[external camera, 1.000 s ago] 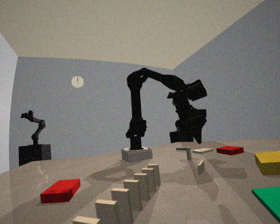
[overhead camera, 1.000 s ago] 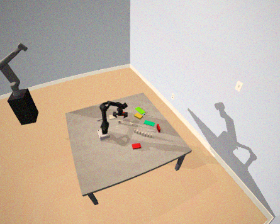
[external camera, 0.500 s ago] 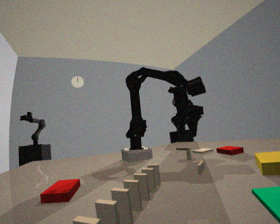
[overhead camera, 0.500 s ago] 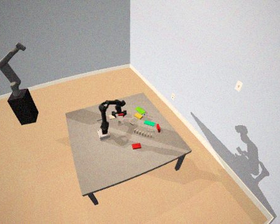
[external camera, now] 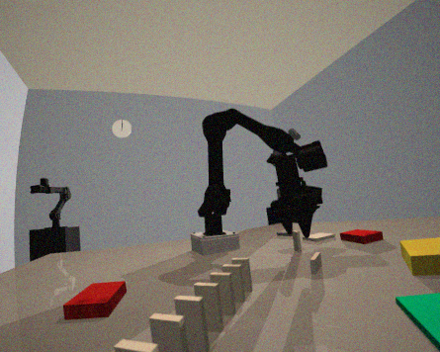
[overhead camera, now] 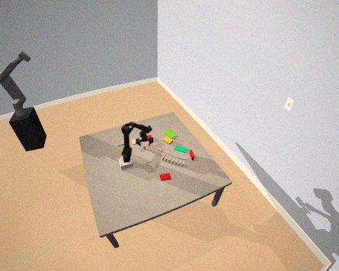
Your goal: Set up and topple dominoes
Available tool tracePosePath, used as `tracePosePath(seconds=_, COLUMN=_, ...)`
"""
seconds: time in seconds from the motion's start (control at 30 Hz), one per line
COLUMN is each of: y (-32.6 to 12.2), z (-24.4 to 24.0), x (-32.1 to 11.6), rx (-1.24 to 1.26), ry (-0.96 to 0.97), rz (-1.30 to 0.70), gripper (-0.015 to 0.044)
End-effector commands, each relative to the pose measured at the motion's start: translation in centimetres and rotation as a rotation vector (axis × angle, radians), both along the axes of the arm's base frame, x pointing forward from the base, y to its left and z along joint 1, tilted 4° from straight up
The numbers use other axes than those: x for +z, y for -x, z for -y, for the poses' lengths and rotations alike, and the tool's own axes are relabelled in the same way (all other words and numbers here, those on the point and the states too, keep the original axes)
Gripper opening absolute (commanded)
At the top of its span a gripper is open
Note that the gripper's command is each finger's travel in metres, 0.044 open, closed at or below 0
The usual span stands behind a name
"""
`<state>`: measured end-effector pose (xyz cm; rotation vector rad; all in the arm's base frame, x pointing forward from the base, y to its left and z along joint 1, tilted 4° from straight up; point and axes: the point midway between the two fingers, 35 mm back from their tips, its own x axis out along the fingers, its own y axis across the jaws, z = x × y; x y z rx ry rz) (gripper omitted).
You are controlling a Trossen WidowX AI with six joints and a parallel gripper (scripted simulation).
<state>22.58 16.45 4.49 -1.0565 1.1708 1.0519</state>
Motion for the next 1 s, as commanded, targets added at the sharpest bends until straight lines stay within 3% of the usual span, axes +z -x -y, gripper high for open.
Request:
tracePosePath(seconds=0.0, y=0.24, z=0.26, x=-1.15, rx=0.004, ry=0.016, rz=-0.012, gripper=0.0440)
tracePosePath(seconds=0.17, y=0.23, z=0.26, x=-1.39, rx=0.004, ry=0.016, rz=-0.012, gripper=0.0440)
tracePosePath(seconds=0.6, y=0.23, z=0.26, x=-1.39, rx=0.004, ry=0.016, rz=-0.012, gripper=0.0107)
tracePosePath(seconds=0.97, y=0.10, z=0.16, x=-0.50, rx=0.004, ry=0.015, rz=-0.012, gripper=0.0107)
